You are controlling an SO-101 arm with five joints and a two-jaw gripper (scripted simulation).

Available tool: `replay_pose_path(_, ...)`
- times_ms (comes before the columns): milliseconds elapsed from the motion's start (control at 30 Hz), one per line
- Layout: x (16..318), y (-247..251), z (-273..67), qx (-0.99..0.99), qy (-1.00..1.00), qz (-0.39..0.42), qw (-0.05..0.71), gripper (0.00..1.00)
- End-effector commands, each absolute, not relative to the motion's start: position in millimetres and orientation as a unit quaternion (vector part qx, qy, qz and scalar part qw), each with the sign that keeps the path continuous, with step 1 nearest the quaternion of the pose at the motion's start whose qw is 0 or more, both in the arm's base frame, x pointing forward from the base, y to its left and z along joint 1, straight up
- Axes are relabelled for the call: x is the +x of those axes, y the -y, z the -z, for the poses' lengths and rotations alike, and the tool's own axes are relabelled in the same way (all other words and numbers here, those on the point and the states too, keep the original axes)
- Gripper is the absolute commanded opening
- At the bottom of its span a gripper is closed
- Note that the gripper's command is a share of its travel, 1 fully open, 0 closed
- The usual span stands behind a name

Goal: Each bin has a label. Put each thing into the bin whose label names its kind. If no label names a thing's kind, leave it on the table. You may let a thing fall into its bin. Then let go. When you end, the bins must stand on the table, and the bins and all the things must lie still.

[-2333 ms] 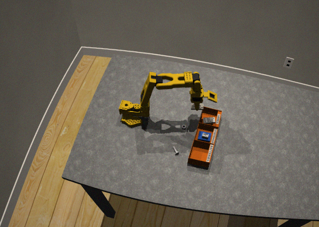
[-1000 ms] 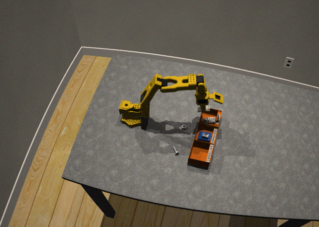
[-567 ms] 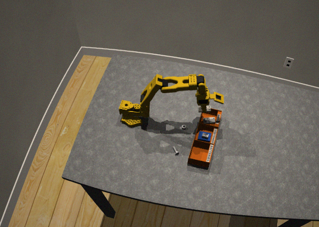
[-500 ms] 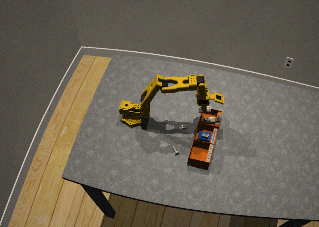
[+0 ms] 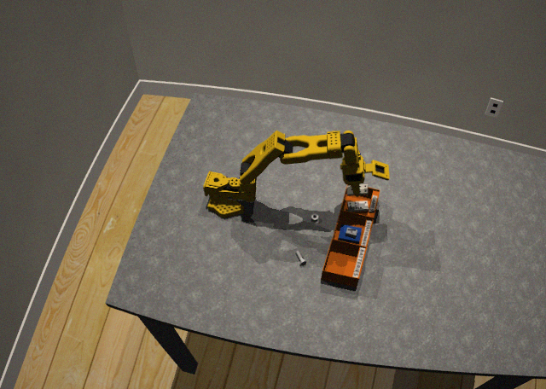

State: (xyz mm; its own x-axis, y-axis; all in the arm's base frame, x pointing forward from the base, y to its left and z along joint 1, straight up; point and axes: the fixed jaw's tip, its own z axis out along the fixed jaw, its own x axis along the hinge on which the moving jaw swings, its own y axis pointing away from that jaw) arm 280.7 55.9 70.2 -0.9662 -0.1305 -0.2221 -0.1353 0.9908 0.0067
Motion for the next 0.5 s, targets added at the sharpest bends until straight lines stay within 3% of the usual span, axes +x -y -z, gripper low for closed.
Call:
replay_pose_path(0,287.7,-53.7,-82.3,-0.066,-0.988,-0.013,0.139,0.00)
replay_pose_path(467,288.9,-53.3,-82.3,-0.066,-0.988,-0.013,0.140,0.00)
